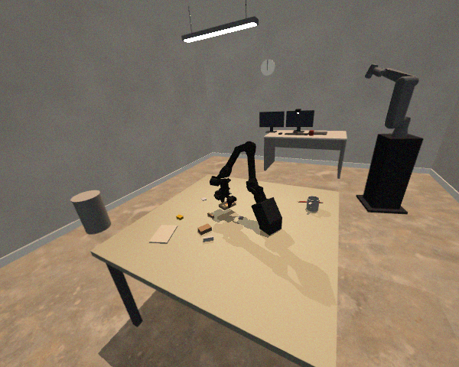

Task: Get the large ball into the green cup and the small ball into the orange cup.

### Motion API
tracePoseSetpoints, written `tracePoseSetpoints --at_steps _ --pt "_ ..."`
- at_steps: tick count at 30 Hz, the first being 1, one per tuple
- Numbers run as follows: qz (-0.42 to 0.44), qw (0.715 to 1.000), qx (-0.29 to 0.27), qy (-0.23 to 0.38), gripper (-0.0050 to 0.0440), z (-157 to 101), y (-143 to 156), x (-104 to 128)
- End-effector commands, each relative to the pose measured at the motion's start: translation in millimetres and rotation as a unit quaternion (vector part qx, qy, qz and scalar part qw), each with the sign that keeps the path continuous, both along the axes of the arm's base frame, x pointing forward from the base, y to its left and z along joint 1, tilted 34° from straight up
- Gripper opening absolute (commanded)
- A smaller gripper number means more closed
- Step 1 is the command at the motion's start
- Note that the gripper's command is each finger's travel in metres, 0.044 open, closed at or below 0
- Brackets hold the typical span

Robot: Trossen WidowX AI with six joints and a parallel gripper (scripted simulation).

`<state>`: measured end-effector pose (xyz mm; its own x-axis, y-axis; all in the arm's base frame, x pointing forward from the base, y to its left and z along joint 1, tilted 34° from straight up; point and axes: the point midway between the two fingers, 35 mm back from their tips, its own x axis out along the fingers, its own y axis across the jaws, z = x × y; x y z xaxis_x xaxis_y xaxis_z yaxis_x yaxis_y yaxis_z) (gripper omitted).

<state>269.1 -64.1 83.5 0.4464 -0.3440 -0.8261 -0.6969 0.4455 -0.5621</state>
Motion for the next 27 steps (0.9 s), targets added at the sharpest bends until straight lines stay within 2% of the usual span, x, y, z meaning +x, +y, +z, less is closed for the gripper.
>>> tracePoseSetpoints --at_steps 1,11,27 --pt "-0.004 1.0 -0.005 0.003 0.0 -0.7 0.0 0.1" --pt "-0.014 1.0 -0.018 0.011 0.0 -1.1 0.7 0.9" --pt "-0.001 1.0 -0.002 0.001 0.0 -0.5 -0.1 -0.1"
